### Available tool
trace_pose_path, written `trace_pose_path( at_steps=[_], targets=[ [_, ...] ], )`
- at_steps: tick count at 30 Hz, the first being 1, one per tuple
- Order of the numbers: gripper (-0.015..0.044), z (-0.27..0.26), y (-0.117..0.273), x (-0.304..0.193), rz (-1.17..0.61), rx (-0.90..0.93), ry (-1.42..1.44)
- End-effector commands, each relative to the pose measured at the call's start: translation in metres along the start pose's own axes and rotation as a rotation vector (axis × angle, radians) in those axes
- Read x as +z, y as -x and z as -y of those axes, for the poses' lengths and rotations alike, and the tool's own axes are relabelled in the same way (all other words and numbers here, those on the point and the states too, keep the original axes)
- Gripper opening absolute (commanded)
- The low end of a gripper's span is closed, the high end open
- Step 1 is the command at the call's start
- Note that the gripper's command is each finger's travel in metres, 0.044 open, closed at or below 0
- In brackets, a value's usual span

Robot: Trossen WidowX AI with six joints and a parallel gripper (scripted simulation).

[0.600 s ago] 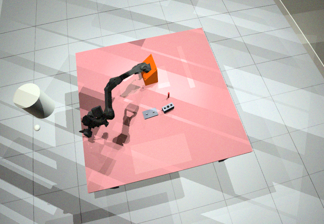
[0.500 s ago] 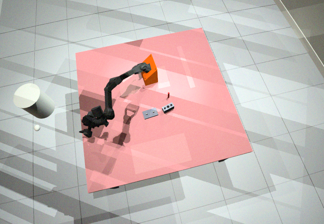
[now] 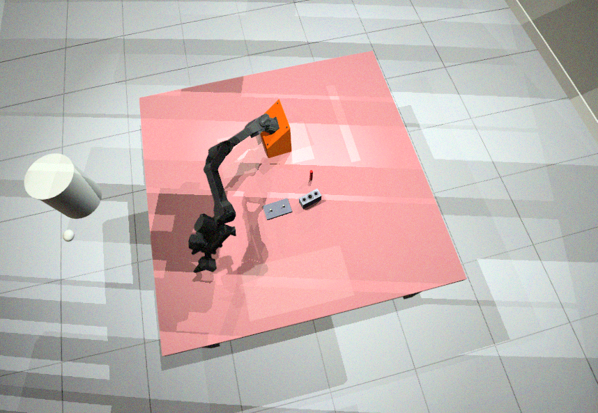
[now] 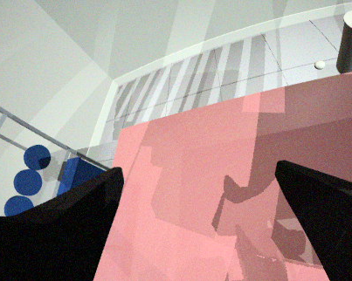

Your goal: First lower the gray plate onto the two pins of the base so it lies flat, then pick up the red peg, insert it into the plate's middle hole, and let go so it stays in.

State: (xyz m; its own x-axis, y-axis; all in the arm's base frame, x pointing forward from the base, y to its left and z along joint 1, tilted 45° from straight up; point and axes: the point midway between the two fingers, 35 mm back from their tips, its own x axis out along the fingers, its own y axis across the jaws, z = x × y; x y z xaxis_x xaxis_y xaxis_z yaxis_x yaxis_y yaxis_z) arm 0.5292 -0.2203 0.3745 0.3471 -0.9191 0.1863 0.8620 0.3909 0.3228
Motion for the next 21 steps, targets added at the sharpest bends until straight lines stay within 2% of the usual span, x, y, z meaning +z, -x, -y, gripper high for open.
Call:
trace_pose_path(
  at_steps=[1,11,21],
  targets=[
    [0.044,-0.029,0.039,-0.058,-0.162,0.095,-0.015],
    [0.044,-0.049,0.148,-0.172,-0.519,0.18,-0.003],
    [0.044,-0.009,0.274,-0.259,-0.845,0.101,0.077]
  ],
)
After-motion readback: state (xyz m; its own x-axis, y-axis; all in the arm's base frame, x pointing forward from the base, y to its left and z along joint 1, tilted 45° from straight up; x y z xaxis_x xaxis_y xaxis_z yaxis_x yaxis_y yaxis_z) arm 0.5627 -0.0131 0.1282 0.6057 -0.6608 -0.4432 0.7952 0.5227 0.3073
